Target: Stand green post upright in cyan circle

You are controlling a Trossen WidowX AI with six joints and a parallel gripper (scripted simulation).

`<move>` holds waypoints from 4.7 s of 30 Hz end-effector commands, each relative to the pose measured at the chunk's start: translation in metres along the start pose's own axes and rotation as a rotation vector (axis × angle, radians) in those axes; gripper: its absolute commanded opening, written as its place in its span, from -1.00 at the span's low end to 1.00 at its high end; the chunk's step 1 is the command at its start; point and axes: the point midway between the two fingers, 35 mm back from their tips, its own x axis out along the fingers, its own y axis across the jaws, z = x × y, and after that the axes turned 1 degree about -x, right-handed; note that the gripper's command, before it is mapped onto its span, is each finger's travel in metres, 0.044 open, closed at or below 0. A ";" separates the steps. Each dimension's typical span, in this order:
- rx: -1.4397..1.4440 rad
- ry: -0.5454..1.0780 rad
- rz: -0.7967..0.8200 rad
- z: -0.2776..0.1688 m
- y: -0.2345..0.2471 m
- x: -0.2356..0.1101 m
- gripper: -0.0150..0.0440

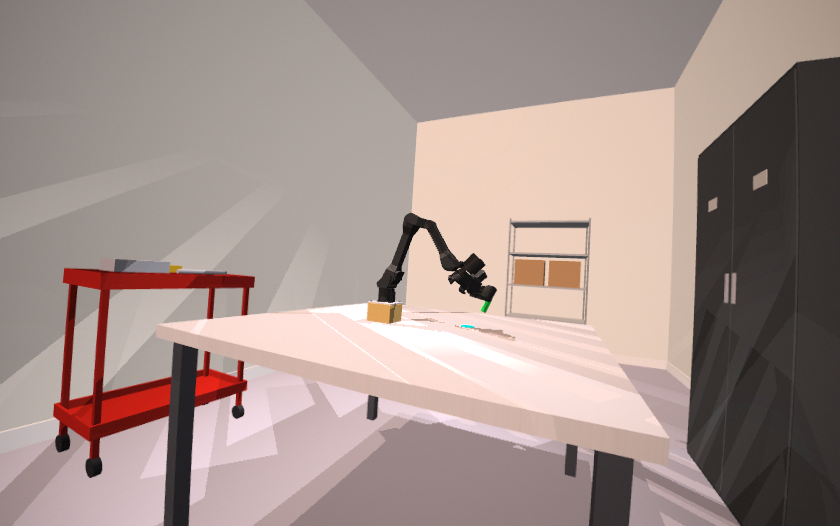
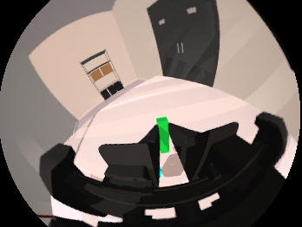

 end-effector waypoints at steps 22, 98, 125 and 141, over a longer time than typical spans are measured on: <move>-0.013 -0.118 0.034 -0.002 0.007 -0.013 -0.42; -0.155 -0.394 0.162 -0.009 0.048 -0.066 -0.42; -0.167 -0.407 0.172 -0.016 0.050 -0.066 -0.42; -0.167 -0.407 0.173 -0.052 0.043 -0.044 -0.42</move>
